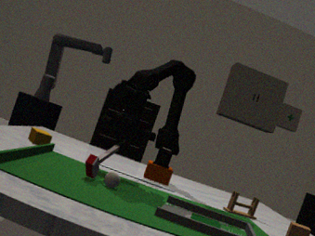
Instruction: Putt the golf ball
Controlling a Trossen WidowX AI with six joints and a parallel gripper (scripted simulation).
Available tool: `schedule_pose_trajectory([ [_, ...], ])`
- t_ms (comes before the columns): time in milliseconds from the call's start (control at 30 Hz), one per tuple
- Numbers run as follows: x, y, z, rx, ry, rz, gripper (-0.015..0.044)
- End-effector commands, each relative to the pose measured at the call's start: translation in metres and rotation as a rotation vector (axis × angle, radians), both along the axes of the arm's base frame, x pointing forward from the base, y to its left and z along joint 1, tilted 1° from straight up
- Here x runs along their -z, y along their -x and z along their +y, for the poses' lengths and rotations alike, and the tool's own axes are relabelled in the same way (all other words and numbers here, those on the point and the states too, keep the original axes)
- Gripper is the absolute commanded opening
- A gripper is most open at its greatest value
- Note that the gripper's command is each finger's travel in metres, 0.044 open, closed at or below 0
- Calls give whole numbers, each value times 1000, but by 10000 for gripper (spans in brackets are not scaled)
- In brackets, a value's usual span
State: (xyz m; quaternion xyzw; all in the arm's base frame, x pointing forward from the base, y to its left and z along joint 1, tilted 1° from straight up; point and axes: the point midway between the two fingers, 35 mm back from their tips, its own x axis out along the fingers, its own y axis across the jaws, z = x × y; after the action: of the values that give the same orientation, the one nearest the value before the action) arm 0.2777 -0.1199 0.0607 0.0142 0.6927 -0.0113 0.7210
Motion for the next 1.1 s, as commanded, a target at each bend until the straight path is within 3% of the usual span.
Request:
schedule_pose_trajectory([
  [0, -1, 0, 0, 0, 0, -1, 0],
  [333, 3, 0, -30, 5, 8, -5, 0],
  [633, 4, 1, -26, 14, 2, 0, 0],
  [967, 3, -7, 100, 6, -5, -5, 0],
  [1067, 3, -5, 108, 5, -6, -6, 0],
])
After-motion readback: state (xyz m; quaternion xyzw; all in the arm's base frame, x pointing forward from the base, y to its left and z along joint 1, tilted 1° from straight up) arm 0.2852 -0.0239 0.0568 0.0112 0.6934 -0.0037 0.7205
